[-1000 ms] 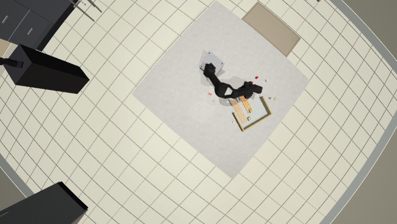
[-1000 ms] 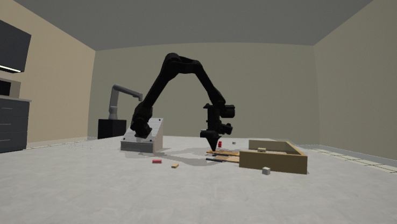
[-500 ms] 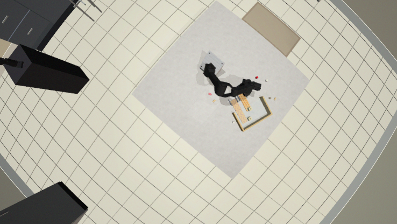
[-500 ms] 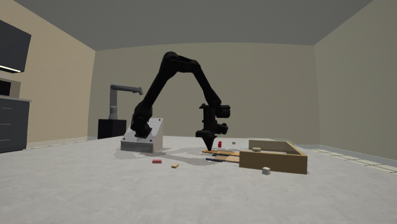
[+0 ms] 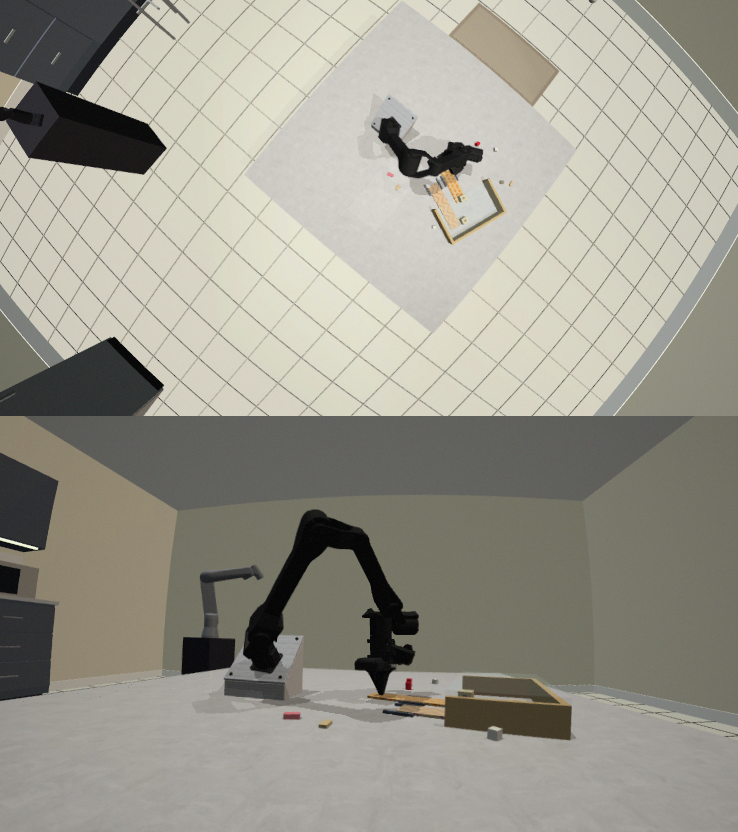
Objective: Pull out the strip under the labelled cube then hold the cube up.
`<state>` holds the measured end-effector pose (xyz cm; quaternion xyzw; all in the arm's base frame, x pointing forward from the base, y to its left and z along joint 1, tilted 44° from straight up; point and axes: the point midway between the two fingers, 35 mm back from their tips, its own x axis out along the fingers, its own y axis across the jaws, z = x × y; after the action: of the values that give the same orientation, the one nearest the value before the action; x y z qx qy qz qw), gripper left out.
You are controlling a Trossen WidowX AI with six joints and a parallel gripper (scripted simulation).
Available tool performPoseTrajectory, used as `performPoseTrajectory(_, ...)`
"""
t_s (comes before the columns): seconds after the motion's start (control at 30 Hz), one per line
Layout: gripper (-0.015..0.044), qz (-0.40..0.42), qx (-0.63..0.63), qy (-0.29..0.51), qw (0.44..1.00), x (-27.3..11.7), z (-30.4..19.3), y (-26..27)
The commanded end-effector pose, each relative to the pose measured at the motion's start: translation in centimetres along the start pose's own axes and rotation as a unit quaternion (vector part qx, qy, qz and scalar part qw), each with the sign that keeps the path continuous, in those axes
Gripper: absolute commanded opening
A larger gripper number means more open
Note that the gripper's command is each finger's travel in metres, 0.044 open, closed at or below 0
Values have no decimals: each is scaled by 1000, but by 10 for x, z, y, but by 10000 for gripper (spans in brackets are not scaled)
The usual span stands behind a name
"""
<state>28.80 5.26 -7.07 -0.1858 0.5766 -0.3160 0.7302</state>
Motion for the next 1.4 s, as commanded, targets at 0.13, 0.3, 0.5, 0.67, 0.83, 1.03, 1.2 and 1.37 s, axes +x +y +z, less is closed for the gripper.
performPoseTrajectory(0.13,0,-5,-4,14,1000,5,-20,-3)
performPoseTrajectory(0.3,0,-5,-4,14,1000,5,-28,-3)
performPoseTrajectory(0.5,0,-5,-4,14,1000,5,-37,-3)
performPoseTrajectory(0.67,0,-4,-4,14,1000,5,-45,-3)
performPoseTrajectory(0.83,0,-4,-4,14,1000,4,-53,-2)
performPoseTrajectory(1.03,0,-4,-4,15,1000,4,-62,-2)
performPoseTrajectory(1.2,0,-4,-4,15,1000,4,-70,-2)
performPoseTrajectory(1.37,0,-4,-4,15,1000,4,-77,-2)
